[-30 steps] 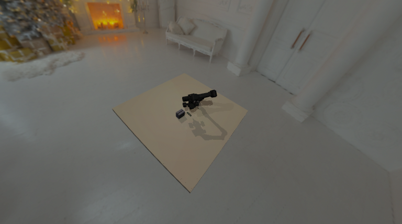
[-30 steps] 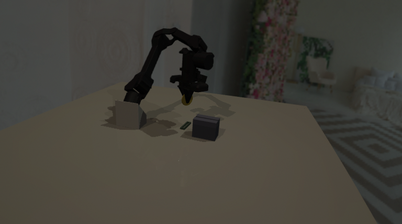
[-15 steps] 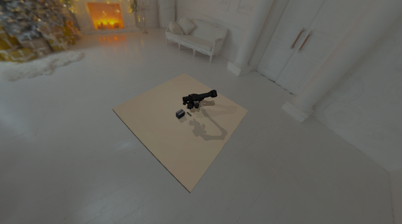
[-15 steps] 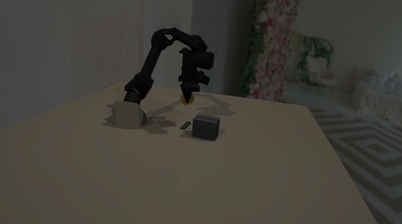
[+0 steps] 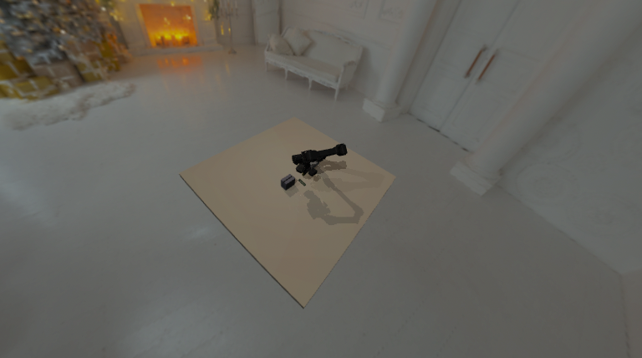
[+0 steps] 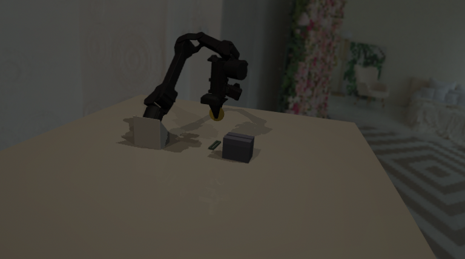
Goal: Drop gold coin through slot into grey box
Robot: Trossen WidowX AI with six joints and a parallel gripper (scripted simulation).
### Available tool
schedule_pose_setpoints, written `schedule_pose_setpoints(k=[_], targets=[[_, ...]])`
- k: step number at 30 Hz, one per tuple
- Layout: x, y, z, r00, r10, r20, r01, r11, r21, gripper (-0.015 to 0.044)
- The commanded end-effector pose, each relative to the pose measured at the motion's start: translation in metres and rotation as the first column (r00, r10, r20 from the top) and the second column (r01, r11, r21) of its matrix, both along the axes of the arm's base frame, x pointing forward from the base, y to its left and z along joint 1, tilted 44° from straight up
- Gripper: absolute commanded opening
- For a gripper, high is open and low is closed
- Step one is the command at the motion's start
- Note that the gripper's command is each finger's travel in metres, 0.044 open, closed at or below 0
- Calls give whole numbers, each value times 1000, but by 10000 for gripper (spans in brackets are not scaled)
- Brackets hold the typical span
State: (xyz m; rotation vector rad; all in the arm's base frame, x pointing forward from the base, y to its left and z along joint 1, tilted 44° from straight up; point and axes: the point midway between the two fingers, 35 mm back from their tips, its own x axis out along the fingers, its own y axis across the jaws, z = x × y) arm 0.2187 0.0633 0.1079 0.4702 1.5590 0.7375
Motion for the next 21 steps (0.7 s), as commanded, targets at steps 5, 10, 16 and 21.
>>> schedule_pose_setpoints(k=[5,10,16,21], targets=[[2,0,1,999,-30,-24,30,1000,-3,0],[13,-2,-1,999,-31,-23,31,1000,-2,0],[27,-6,-5,999,-28,-19,28,1000,-4,0],[39,-9,-9,1000,-23,-16,23,1000,-8,0]])
